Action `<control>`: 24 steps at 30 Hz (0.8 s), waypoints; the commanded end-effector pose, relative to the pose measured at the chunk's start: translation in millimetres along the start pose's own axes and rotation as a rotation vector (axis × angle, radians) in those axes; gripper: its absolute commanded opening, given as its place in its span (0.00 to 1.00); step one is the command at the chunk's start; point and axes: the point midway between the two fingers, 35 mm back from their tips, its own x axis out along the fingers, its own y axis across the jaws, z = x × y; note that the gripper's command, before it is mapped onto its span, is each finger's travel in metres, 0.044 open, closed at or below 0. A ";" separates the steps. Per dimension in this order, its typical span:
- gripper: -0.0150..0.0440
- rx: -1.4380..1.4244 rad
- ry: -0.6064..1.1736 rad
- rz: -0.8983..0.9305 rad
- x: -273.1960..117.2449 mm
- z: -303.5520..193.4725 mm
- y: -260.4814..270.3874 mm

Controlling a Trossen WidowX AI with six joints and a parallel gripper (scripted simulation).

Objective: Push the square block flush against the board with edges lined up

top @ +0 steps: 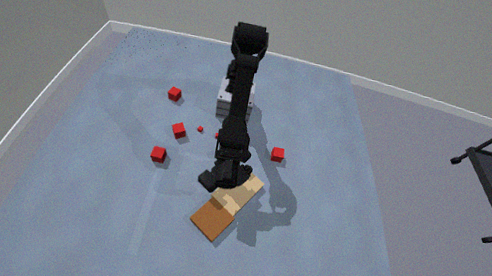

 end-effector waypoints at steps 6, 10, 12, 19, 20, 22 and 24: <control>0.25 0.003 0.000 -0.005 -0.5 9.6 -1.8; 0.25 0.003 0.000 -0.005 -0.6 13.7 -1.8; 0.25 0.003 0.000 -0.005 -0.6 15.7 -1.8; 0.25 0.003 -0.001 -0.005 -0.7 23.0 -1.7; 0.25 0.003 -0.001 -0.005 -0.7 24.0 -1.7; 0.25 0.003 -0.001 -0.005 -0.7 26.1 -1.6; 0.25 0.003 -0.001 -0.005 -0.8 28.1 -1.5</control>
